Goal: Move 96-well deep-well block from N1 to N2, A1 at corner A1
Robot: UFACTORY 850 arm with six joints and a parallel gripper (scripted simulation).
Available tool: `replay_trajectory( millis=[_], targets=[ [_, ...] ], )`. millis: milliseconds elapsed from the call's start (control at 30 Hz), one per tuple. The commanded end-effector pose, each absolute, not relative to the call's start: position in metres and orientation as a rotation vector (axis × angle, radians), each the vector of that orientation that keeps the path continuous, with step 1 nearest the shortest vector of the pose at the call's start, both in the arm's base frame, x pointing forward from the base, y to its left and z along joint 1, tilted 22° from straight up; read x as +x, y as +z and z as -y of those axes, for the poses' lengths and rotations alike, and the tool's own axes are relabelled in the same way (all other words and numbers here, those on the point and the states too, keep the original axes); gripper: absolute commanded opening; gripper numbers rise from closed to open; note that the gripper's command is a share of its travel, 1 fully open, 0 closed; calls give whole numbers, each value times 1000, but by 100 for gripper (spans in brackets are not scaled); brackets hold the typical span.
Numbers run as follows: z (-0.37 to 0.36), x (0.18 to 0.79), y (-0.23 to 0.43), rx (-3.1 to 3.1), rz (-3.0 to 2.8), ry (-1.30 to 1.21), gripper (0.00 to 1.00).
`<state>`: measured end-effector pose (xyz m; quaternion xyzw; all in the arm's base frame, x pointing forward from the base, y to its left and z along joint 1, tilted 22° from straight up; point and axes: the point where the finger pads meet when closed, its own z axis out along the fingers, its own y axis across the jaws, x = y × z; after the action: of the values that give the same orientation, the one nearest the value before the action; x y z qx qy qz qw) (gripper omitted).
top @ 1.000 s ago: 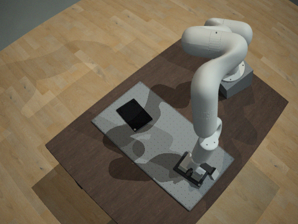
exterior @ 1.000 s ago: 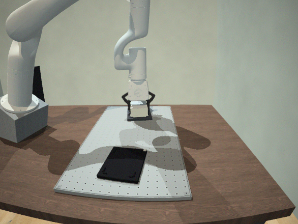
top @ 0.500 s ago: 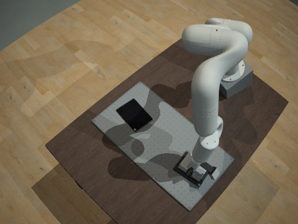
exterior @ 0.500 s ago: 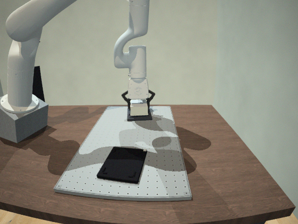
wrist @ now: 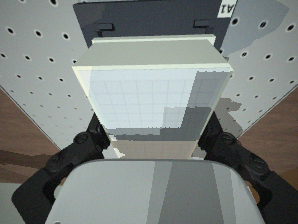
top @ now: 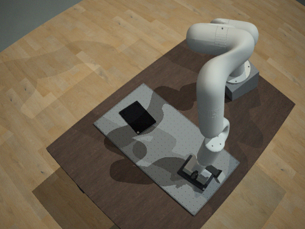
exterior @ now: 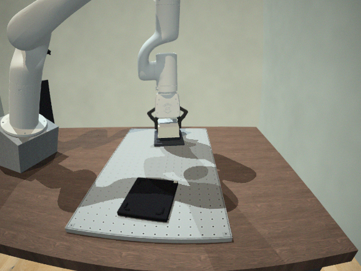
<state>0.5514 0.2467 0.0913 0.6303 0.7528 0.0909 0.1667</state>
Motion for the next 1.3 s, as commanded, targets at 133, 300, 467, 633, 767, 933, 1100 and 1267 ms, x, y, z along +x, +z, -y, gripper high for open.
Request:
replay_trajectory(
  millis=[133,300,467,633,767,933,1100,1267],
  targets=[
    [-247,551,95,1794,-2142,260,0],
    [-248,550,96,1794,-2142,261,0],
    [-248,547,104,1794,-2142,260,0],
    [-249,545,109,1794,-2142,260,0],
    [-249,543,115,1794,-2142,261,0],
    [-250,540,123,1794,-2142,261,0],
    [-250,537,131,1794,-2142,261,0],
    [-251,535,135,1794,-2142,261,0]
  ],
)
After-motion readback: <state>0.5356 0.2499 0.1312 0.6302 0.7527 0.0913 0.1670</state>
